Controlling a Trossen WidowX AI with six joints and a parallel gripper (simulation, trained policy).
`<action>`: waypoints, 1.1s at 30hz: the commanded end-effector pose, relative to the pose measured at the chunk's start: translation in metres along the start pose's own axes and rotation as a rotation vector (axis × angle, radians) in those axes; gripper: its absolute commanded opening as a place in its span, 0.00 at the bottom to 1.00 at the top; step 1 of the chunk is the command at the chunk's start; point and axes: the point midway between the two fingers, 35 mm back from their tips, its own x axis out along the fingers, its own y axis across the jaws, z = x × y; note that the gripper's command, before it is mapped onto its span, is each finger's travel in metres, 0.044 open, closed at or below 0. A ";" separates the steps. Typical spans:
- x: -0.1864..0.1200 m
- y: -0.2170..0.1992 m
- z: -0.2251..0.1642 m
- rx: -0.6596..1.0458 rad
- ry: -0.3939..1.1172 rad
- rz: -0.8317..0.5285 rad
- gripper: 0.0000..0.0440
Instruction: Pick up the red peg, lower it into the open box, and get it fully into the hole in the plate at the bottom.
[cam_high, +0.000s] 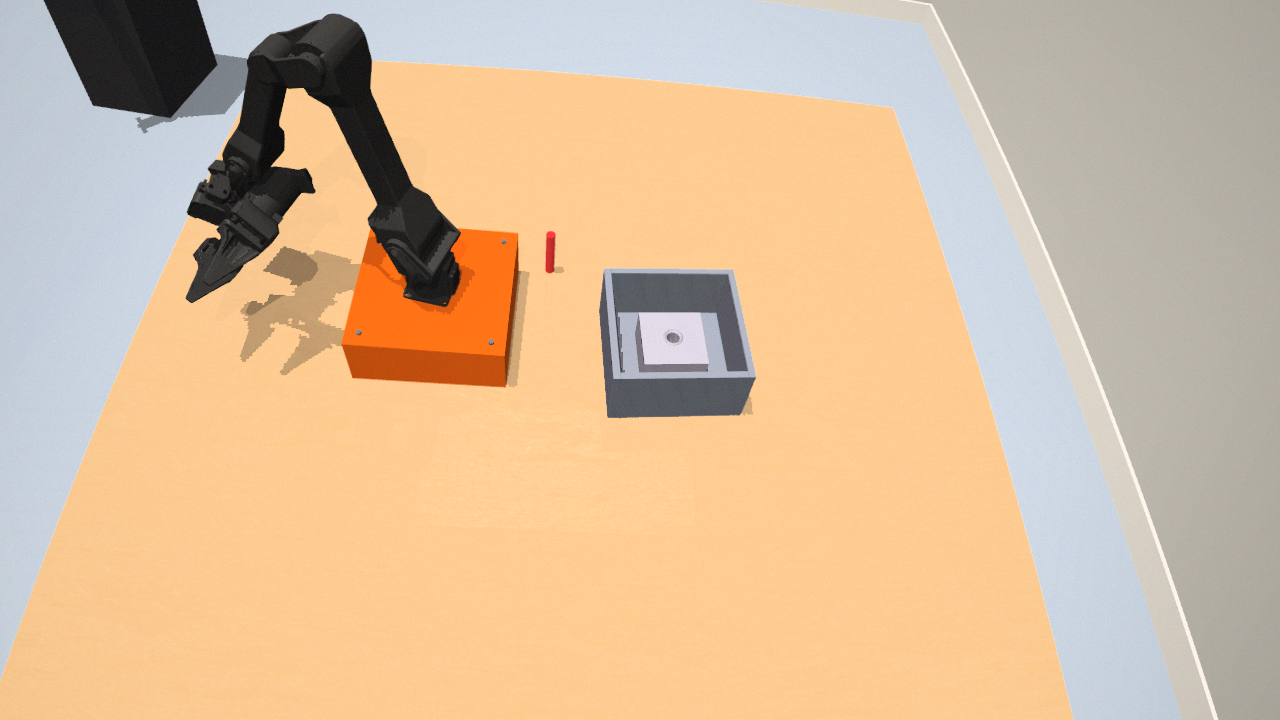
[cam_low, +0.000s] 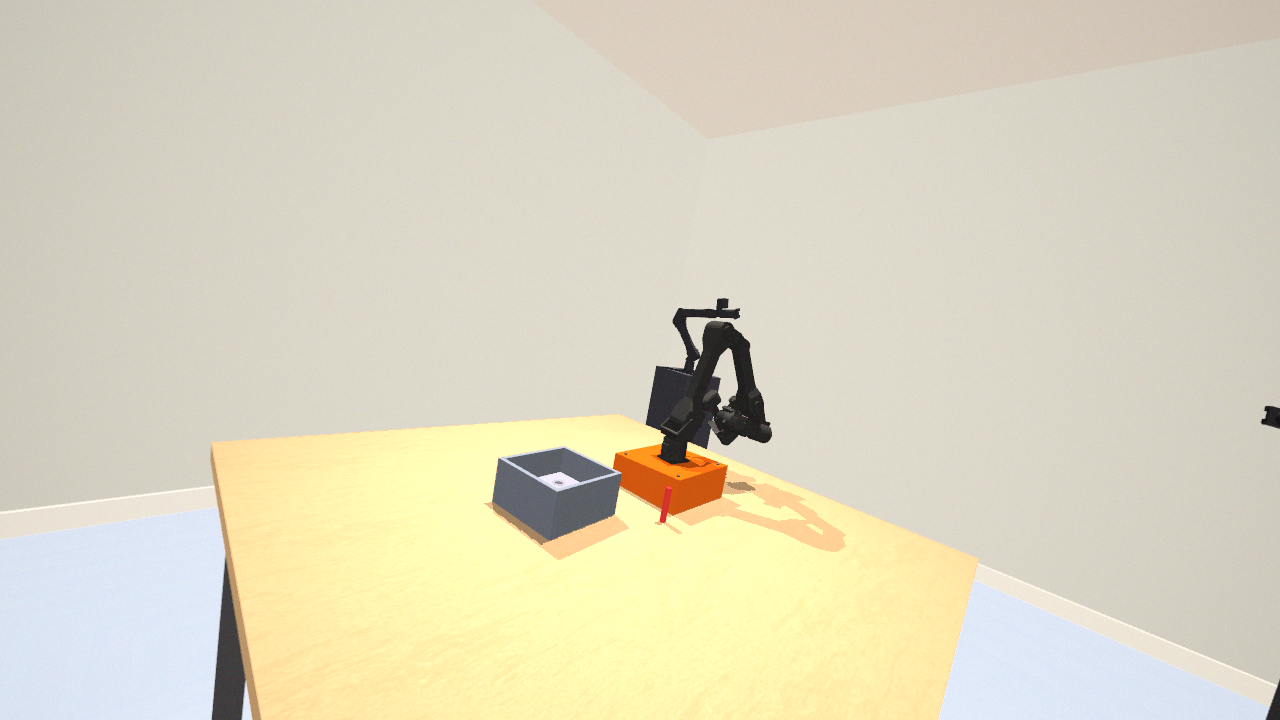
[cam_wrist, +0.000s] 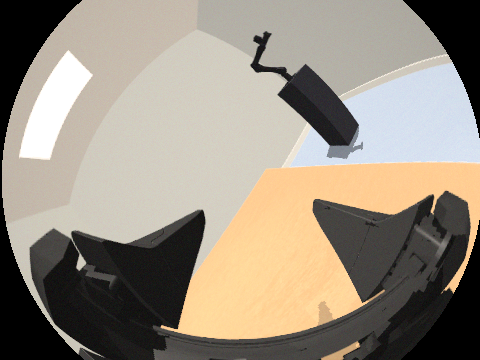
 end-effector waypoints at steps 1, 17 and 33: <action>-0.002 -0.003 0.003 -0.007 0.007 -0.014 0.94; -0.069 -0.029 0.106 0.127 -0.051 -0.410 1.00; -0.167 -0.027 0.148 0.485 -0.362 -0.698 1.00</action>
